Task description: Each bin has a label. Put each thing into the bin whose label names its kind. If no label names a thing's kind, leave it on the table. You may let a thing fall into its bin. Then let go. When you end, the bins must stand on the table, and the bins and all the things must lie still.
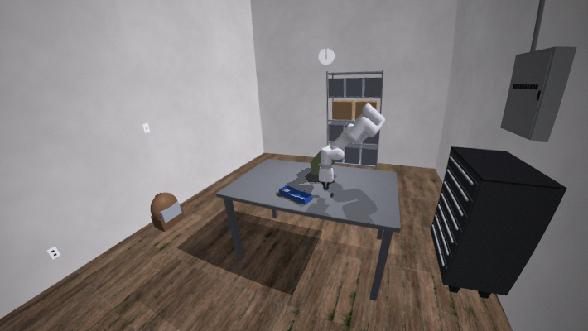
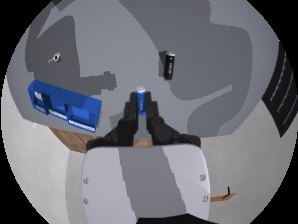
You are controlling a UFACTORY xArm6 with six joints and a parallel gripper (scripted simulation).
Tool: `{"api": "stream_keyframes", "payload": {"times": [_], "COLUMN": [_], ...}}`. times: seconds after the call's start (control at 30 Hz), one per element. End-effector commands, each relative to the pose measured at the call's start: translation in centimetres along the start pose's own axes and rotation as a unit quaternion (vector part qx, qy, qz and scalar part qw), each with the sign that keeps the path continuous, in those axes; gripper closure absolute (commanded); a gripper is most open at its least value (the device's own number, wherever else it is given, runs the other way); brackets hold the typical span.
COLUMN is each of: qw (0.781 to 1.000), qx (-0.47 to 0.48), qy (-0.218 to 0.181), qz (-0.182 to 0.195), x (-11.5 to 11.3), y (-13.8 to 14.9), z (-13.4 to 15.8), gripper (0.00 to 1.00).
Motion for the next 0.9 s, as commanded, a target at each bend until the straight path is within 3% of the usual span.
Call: {"api": "stream_keyframes", "payload": {"times": [0.0, 0.37, 0.47, 0.87], "qw": [1.0, 1.0, 0.997, 0.974], "qx": [-0.001, -0.001, -0.076, -0.225], "qy": [0.0, 0.0, 0.0, 0.0], "qz": [0.001, 0.001, 0.001, -0.005], "x": [0.1, 0.1, 0.1, 0.1], "y": [-2.6, -6.3, -7.8, -12.8], "z": [2.0, 4.4, 5.4, 8.7], "gripper": [1.0, 1.0, 1.0, 1.0]}}
Point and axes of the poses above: the point where the finger pads meet when closed, its own x axis out along the fingers, its own y axis across the jaws, z = x × y, the point moved 2 cm from there along -x, back along the fingers, and after that the axes turned 12 degrees about x, right-handed, at the moved point
